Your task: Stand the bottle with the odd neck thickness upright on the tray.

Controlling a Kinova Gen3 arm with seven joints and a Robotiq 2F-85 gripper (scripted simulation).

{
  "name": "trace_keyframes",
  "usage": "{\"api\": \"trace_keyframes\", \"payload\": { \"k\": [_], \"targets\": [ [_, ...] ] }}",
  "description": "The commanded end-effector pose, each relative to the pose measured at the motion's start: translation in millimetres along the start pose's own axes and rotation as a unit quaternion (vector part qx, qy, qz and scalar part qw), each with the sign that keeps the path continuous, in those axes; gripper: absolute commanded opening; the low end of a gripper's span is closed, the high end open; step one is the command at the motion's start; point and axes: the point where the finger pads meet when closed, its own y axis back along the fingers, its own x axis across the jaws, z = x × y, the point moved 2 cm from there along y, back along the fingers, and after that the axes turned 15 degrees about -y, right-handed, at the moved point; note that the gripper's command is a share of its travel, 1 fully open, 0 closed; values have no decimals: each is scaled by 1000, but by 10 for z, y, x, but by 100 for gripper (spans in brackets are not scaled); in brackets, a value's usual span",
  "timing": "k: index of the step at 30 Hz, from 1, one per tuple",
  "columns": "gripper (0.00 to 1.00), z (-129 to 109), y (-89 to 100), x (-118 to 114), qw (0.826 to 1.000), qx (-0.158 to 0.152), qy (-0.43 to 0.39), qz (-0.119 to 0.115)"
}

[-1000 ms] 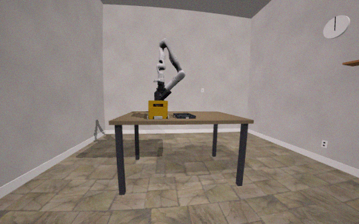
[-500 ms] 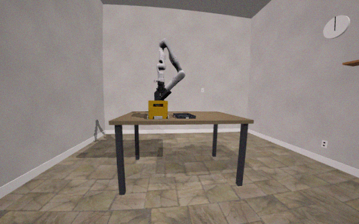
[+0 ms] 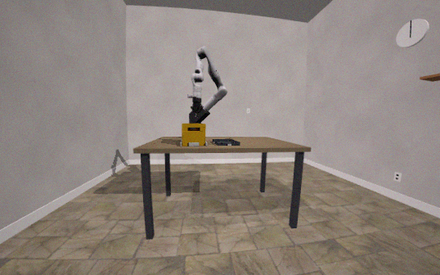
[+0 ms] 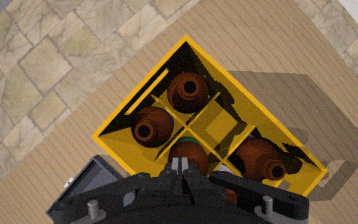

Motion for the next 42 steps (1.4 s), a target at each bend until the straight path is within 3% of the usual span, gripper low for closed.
{"api": "trace_keyframes", "payload": {
  "k": [1,4,13,14,42],
  "targets": [
    [0,-135,-40,-386,1000,-7,4,3],
    [0,-168,-37,-536,1000,-9,4,0],
    [0,-170,-36,-544,1000,-9,4,0],
    [64,-182,-19,-532,1000,-8,2,-1],
    [64,-181,-19,-532,1000,-8,2,-1]
  ]
}}
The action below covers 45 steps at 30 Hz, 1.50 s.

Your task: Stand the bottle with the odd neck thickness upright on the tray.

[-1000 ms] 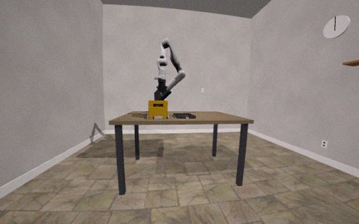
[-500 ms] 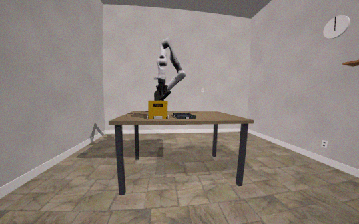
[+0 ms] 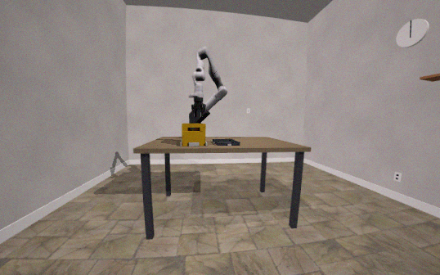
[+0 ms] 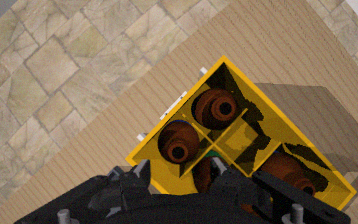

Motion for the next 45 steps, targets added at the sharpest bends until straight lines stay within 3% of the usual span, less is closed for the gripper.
{"api": "trace_keyframes", "payload": {
  "k": [1,22,45],
  "targets": [
    [64,2,16,-12,1000,-1,-4,0],
    [64,7,-30,-11,1000,-2,-4,0],
    [64,20,-287,-9,1000,-3,-4,0]
  ]
}}
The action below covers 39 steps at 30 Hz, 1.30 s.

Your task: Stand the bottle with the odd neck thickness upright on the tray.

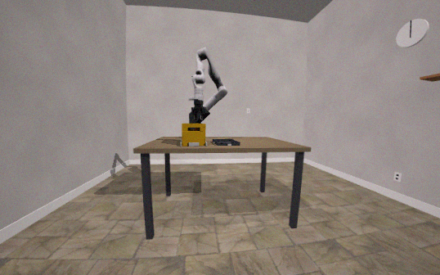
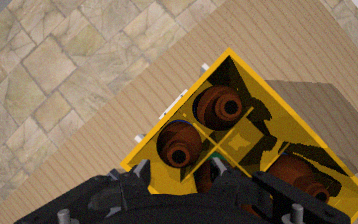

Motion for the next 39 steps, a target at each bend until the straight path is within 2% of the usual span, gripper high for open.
{"api": "trace_keyframes", "payload": {
  "k": [1,17,39],
  "targets": [
    [64,11,-69,0,1000,0,0,0],
    [64,6,-186,-3,1000,0,0,0],
    [64,5,-198,-3,1000,0,0,0]
  ]
}}
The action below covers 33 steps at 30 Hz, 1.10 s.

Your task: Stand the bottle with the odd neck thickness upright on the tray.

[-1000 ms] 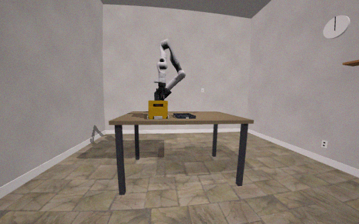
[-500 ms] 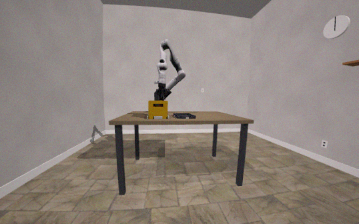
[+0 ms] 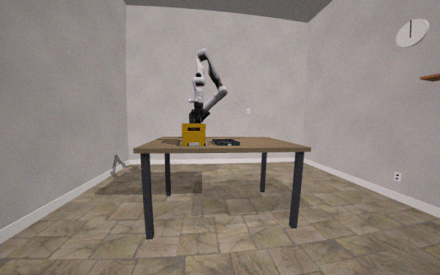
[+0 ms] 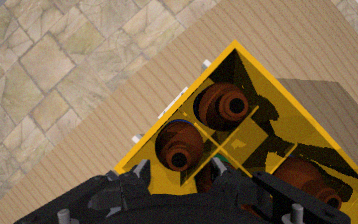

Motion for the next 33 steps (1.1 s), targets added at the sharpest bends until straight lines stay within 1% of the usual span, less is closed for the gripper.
{"api": "trace_keyframes", "payload": {
  "k": [1,33],
  "targets": [
    [64,-9,-11,-1,1000,2,-2,-1],
    [64,-30,-7,-17,1000,3,-2,-2]
  ]
}}
